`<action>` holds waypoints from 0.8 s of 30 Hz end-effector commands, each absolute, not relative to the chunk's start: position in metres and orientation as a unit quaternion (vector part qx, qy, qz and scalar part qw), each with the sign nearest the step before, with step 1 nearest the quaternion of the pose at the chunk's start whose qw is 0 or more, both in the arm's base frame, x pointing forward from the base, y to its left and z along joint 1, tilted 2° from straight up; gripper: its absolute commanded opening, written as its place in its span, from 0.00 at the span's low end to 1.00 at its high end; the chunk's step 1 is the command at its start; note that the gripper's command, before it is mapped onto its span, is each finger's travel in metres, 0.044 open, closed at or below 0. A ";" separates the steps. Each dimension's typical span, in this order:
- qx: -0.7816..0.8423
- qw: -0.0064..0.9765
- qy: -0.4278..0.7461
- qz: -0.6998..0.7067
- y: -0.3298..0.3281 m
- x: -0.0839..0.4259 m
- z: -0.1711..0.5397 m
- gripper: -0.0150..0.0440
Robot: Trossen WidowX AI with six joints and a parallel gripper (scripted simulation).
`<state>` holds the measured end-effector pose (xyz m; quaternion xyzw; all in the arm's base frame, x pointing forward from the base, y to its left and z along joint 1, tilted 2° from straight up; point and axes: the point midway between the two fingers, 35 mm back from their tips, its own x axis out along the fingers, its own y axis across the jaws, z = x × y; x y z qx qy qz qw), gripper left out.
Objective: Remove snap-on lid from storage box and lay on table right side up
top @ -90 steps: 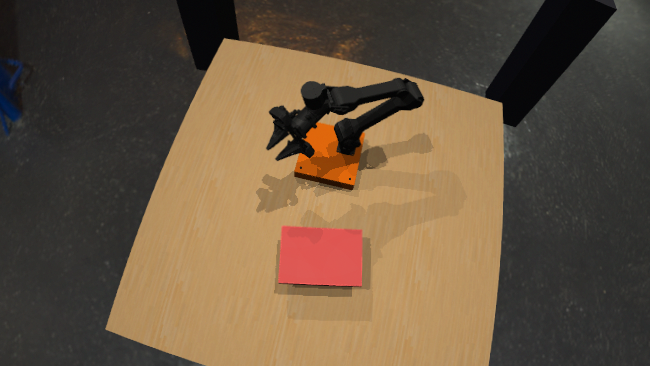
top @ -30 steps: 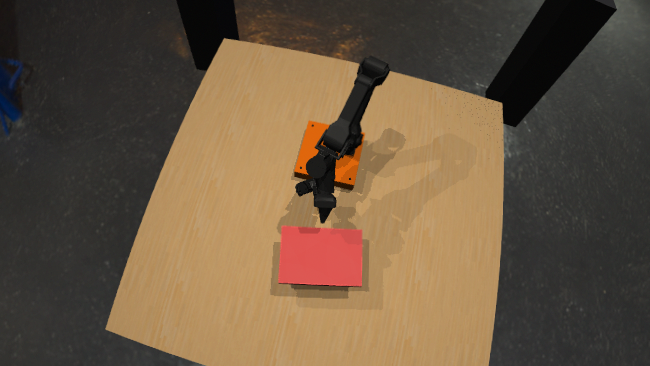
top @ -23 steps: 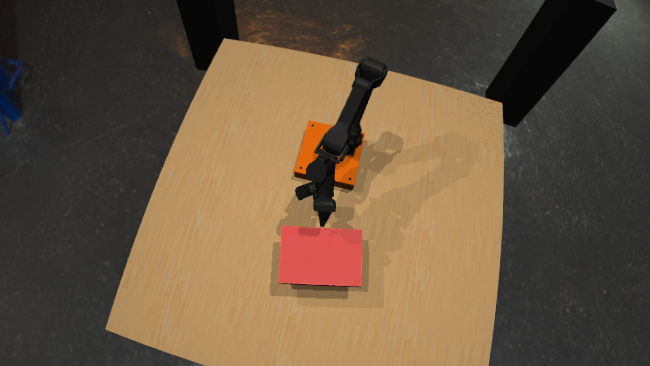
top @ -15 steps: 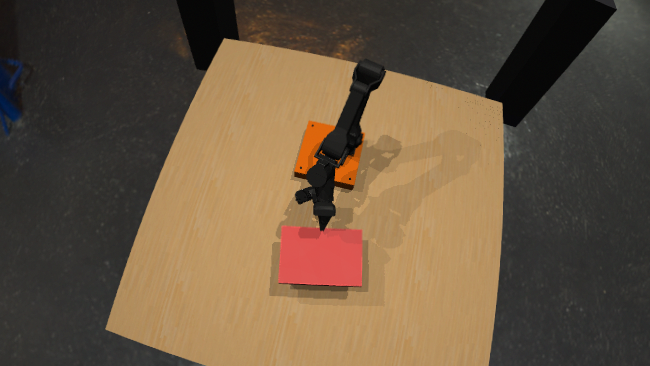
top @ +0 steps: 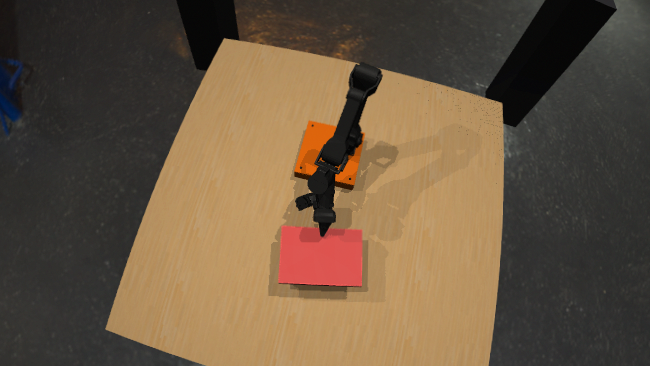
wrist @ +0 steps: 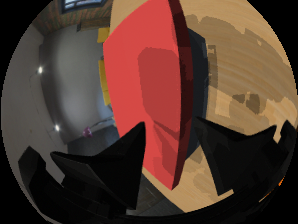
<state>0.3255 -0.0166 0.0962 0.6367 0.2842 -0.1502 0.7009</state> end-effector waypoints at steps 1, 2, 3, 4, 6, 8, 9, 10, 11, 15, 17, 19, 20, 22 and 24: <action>0.638 0.698 0.287 -0.156 -0.017 0.325 0.091 0.62; 0.638 0.698 0.287 -0.156 -0.017 0.325 0.091 0.61; 0.638 0.698 0.287 -0.156 -0.017 0.325 0.091 0.60; 0.638 0.698 0.287 -0.156 -0.017 0.325 0.091 0.58; 0.638 0.698 0.287 -0.156 -0.017 0.325 0.091 0.56; 0.638 0.698 0.287 -0.156 -0.017 0.325 0.091 0.54; 0.638 0.698 0.287 -0.156 -0.017 0.325 0.091 0.53; 0.638 0.698 0.287 -0.156 -0.017 0.325 0.091 0.52; 0.638 0.698 0.287 -0.156 -0.017 0.325 0.091 0.51; 0.638 0.698 0.287 -0.156 -0.017 0.325 0.091 0.46; 0.638 0.698 0.287 -0.156 -0.017 0.325 0.091 0.44; 0.638 0.698 0.287 -0.156 -0.017 0.325 0.091 0.38; 0.638 0.698 0.287 -0.156 -0.017 0.325 0.091 0.34; 0.638 0.698 0.287 -0.156 -0.017 0.325 0.091 0.25; 0.638 0.698 0.287 -0.156 -0.017 0.325 0.091 0.25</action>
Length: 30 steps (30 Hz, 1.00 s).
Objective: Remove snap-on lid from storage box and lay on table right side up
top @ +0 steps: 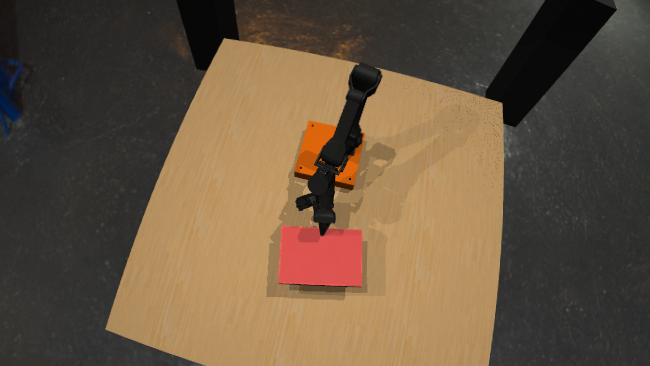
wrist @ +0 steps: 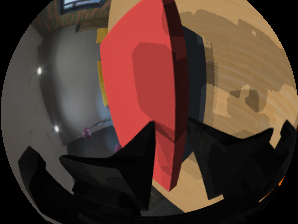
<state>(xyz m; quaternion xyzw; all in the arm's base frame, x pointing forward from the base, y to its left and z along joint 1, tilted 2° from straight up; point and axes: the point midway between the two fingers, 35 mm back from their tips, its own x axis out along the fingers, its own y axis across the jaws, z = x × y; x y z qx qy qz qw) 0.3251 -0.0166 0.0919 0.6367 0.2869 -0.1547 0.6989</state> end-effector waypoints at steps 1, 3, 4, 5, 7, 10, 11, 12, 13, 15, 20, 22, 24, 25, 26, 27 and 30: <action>0.637 0.699 0.287 -0.155 -0.017 0.325 0.092 0.25; 0.637 0.699 0.287 -0.155 -0.017 0.325 0.092 0.25; 0.637 0.699 0.287 -0.155 -0.017 0.325 0.092 0.25; 0.637 0.699 0.287 -0.155 -0.017 0.325 0.093 0.25; 0.637 0.699 0.287 -0.155 -0.017 0.325 0.093 0.25; 0.637 0.699 0.287 -0.155 -0.017 0.325 0.094 0.25; 0.637 0.699 0.287 -0.155 -0.017 0.325 0.094 0.25; 0.637 0.699 0.287 -0.155 -0.017 0.325 0.094 0.25; 0.637 0.699 0.287 -0.155 -0.017 0.325 0.094 0.25; 0.637 0.699 0.287 -0.155 -0.016 0.324 0.095 0.25; 0.637 0.699 0.287 -0.155 -0.016 0.324 0.096 0.25; 0.637 0.699 0.287 -0.155 -0.016 0.324 0.096 0.25; 0.637 0.699 0.287 -0.155 -0.016 0.323 0.096 0.25; 0.637 0.699 0.287 -0.155 -0.016 0.323 0.097 0.25; 0.637 0.699 0.287 -0.155 -0.016 0.323 0.097 0.25; 0.637 0.699 0.287 -0.155 -0.016 0.323 0.097 0.25; 0.637 0.699 0.287 -0.155 -0.016 0.323 0.098 0.25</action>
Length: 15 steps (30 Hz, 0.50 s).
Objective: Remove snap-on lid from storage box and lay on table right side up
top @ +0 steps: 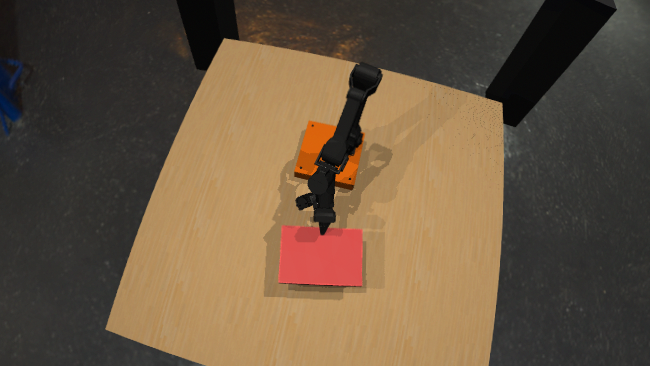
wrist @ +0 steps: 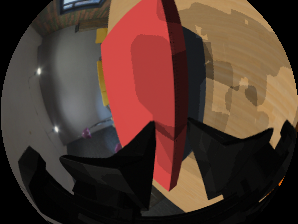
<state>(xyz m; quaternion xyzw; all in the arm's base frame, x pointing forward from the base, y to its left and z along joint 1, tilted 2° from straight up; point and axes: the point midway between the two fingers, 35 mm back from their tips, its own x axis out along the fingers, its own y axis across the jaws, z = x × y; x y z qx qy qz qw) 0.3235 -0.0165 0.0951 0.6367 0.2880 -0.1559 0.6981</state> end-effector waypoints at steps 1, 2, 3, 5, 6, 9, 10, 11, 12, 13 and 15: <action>0.637 0.699 0.287 -0.155 -0.016 0.323 0.098 0.25; 0.637 0.699 0.287 -0.155 -0.016 0.323 0.098 0.25; 0.637 0.699 0.287 -0.155 -0.016 0.323 0.098 0.25; 0.637 0.699 0.287 -0.155 -0.016 0.323 0.099 0.25; 0.637 0.699 0.287 -0.155 -0.016 0.323 0.099 0.25; 0.637 0.699 0.287 -0.155 -0.016 0.323 0.099 0.25; 0.637 0.699 0.287 -0.155 -0.016 0.323 0.100 0.25; 0.637 0.699 0.287 -0.155 -0.016 0.323 0.100 0.25; 0.637 0.699 0.287 -0.155 -0.016 0.323 0.100 0.25; 0.637 0.699 0.287 -0.155 -0.016 0.323 0.100 0.25; 0.637 0.699 0.287 -0.155 -0.016 0.323 0.101 0.25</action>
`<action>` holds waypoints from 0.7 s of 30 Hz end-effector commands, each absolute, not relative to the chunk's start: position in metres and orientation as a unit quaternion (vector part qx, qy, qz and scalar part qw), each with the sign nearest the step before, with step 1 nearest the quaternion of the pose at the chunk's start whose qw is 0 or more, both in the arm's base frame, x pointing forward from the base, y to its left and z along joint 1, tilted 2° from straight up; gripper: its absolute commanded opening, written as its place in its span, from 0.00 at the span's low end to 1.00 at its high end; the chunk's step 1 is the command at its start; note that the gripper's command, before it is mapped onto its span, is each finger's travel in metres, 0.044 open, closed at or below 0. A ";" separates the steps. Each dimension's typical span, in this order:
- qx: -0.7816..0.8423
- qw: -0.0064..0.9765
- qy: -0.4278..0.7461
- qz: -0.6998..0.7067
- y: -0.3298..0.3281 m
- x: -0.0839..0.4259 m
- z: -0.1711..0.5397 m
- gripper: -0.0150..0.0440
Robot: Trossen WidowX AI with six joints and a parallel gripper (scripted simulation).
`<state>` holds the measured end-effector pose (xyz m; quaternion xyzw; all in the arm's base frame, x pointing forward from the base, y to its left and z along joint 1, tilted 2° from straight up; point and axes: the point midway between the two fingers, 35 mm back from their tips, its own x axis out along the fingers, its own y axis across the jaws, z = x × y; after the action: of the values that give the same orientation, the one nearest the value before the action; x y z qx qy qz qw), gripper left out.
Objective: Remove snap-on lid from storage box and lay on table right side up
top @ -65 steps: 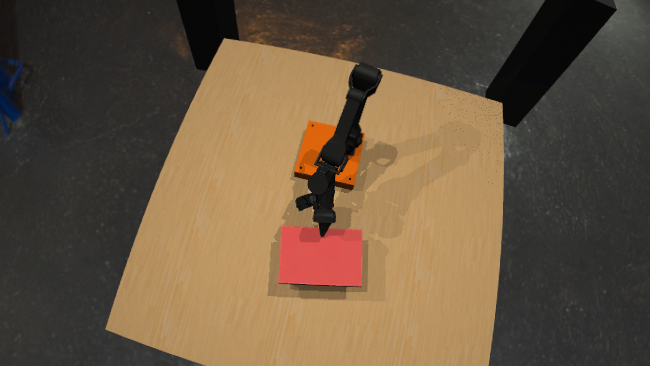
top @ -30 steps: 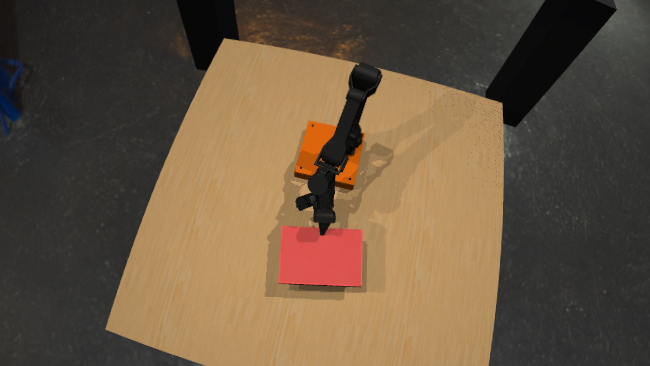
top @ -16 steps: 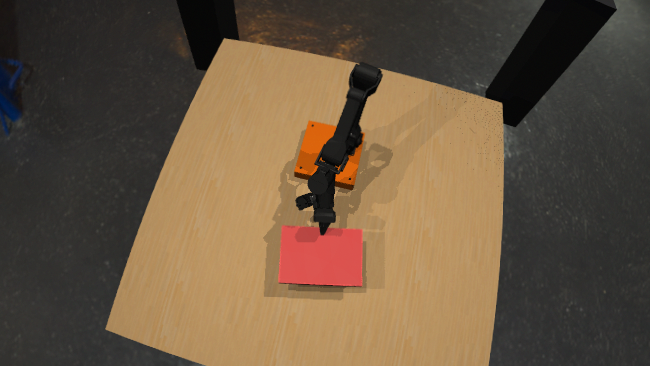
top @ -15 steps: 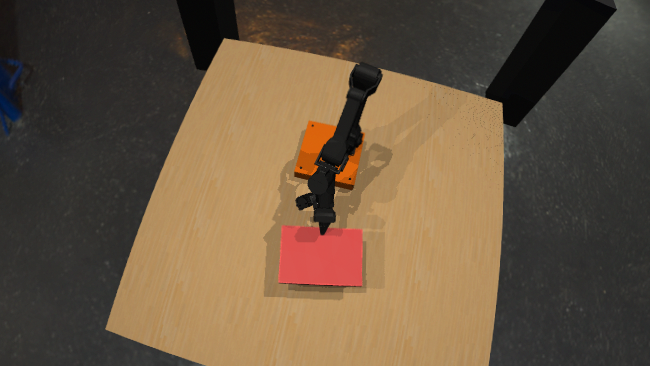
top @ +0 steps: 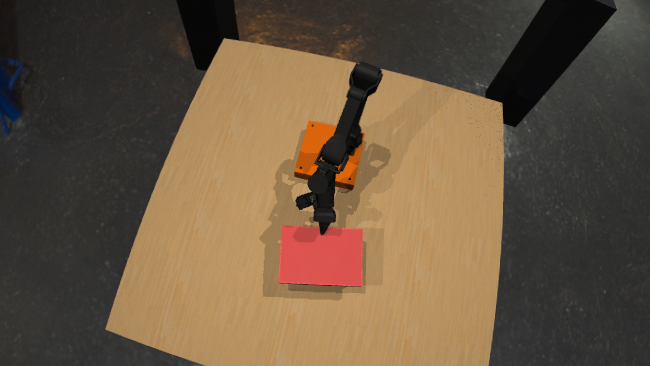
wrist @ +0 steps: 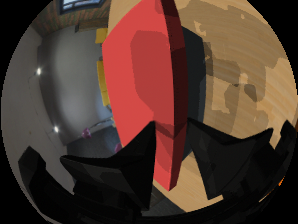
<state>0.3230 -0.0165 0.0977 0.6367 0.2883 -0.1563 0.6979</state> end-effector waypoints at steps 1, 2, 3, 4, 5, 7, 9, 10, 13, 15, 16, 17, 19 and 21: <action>0.637 0.699 0.287 -0.155 -0.016 0.323 0.101 0.25; 0.637 0.699 0.287 -0.155 -0.016 0.323 0.101 0.25; 0.637 0.699 0.287 -0.155 -0.016 0.323 0.101 0.25; 0.637 0.699 0.287 -0.155 -0.016 0.322 0.101 0.25; 0.637 0.699 0.287 -0.155 -0.016 0.322 0.102 0.25; 0.637 0.699 0.287 -0.155 -0.017 0.322 0.102 0.25; 0.637 0.699 0.287 -0.155 -0.017 0.322 0.102 0.25; 0.637 0.699 0.287 -0.155 -0.017 0.322 0.103 0.25; 0.637 0.699 0.287 -0.155 -0.017 0.322 0.103 0.25; 0.637 0.699 0.287 -0.155 -0.017 0.322 0.104 0.25; 0.637 0.699 0.287 -0.155 -0.017 0.322 0.104 0.25; 0.637 0.699 0.287 -0.155 -0.017 0.322 0.104 0.25; 0.637 0.699 0.287 -0.155 -0.017 0.322 0.104 0.25; 0.637 0.699 0.287 -0.155 -0.017 0.322 0.105 0.25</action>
<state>0.3224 -0.0169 0.1028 0.6370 0.2869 -0.1562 0.6982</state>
